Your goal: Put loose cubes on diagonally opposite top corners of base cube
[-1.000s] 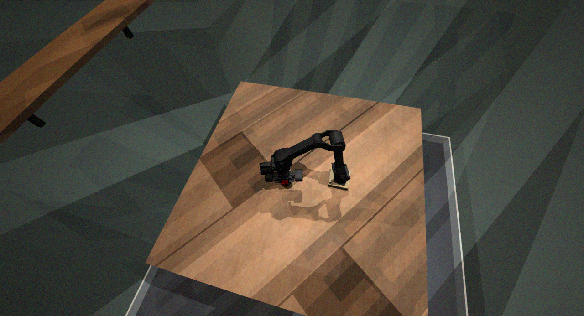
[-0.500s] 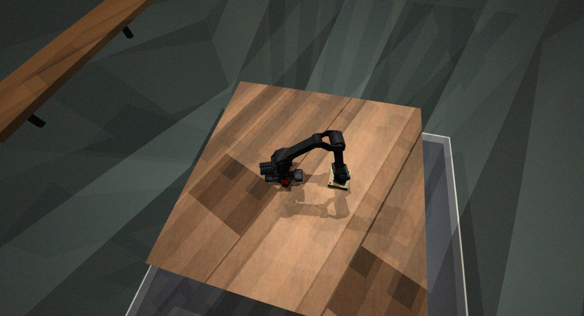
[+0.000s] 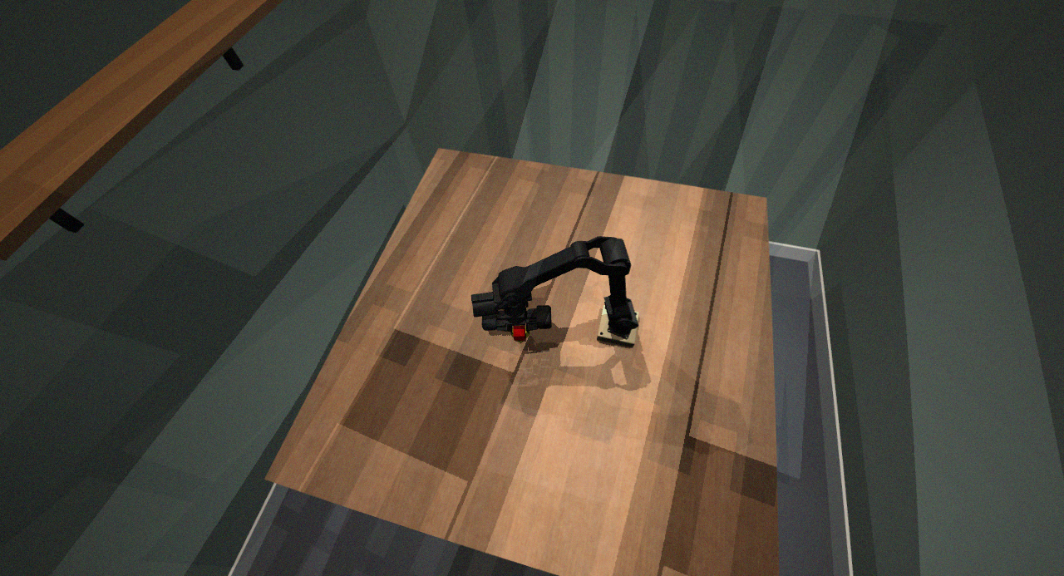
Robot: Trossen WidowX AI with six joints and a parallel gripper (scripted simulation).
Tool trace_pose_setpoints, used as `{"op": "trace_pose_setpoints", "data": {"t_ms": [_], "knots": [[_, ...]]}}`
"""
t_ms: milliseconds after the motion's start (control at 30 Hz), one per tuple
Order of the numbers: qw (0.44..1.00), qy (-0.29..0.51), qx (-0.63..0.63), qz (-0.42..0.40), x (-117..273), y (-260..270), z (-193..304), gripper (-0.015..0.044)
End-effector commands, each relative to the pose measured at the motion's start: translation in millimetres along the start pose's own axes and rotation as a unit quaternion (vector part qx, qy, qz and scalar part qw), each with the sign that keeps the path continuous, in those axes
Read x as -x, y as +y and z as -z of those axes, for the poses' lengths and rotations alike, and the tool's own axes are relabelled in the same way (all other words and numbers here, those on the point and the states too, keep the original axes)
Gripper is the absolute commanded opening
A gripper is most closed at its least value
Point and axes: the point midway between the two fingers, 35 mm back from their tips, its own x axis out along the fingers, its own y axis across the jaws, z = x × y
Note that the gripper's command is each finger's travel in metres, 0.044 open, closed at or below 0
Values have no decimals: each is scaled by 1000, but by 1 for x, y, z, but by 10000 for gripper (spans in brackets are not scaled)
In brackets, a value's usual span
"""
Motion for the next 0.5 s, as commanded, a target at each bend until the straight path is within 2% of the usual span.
{"op": "trace_pose_setpoints", "data": {"t_ms": [0,400,467], "knots": [[1000,1,-2,-5,8,1,0,205],[1000,1,-2,-5,16,1,0,205],[1000,0,7,-2,14,2,-5,258]]}}
